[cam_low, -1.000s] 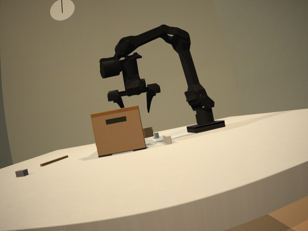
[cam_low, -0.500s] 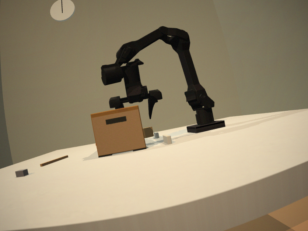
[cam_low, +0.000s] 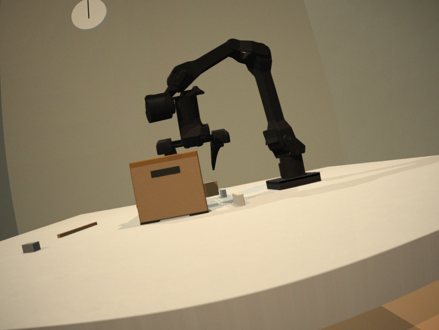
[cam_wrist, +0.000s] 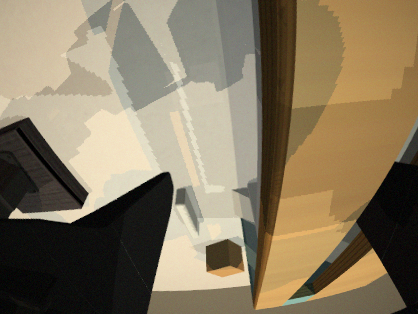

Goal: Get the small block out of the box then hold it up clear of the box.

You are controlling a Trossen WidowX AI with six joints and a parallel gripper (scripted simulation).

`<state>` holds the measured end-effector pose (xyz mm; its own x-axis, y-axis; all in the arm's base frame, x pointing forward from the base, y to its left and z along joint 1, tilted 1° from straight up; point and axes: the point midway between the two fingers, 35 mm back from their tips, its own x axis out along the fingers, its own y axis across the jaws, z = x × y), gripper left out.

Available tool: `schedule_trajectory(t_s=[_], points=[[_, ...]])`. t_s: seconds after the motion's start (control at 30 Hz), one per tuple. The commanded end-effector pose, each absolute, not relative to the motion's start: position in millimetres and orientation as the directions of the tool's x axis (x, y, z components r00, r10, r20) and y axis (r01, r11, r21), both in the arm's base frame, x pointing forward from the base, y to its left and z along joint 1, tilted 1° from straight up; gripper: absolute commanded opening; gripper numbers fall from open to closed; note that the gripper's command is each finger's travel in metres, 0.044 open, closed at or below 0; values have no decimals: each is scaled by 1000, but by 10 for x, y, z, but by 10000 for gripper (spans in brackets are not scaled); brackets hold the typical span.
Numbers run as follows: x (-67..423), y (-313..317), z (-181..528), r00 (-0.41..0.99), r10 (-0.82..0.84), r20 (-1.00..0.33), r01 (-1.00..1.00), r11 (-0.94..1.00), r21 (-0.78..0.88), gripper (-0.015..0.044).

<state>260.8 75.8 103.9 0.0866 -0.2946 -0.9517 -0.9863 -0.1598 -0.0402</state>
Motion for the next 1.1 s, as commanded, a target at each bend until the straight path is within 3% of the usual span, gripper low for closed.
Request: schedule_trajectory(t_s=[0.0, 1.07], points=[[2615, 658, 1024, 86, -301, -950, -986, -160, -38, 400], [2616, 563, 1022, 86, -301, -950, -986, -160, -38, 400]])
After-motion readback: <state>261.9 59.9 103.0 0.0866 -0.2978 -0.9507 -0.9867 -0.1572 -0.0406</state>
